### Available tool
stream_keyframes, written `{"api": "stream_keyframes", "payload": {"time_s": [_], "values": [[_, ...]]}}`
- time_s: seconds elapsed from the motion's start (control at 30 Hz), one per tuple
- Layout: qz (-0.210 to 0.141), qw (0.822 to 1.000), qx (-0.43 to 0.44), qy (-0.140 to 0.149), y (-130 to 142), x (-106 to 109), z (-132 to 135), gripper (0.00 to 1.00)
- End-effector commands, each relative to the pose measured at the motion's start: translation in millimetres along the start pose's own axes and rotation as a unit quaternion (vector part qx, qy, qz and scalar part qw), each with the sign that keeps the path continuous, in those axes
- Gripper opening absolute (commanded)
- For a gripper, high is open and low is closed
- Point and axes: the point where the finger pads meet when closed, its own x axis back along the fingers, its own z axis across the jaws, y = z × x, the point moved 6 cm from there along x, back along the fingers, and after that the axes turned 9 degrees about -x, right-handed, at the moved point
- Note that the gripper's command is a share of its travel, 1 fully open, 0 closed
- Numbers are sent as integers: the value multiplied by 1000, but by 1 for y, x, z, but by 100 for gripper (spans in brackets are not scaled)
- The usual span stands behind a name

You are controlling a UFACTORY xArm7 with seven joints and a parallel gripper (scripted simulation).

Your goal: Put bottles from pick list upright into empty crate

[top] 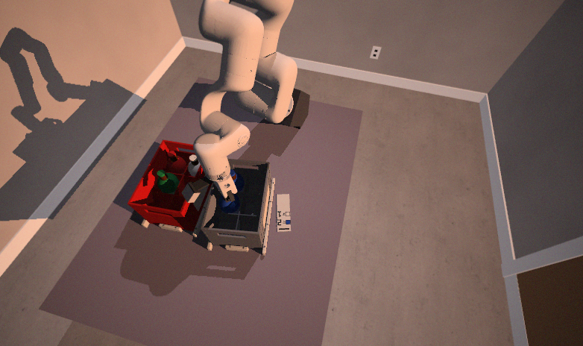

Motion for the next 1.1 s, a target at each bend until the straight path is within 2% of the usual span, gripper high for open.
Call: {"api": "stream_keyframes", "payload": {"time_s": [0.0, 0.43, 0.47, 1.07], "values": [[1, 1000, 0, -1, -1, 1, -1, 0], [1, 1000, 0, -1, -1, 1, -1, 0], [1, 1000, 0, -1, -1, -2, -1, 65], [1, 1000, 0, -1, -1, -3, -1, 65]]}}
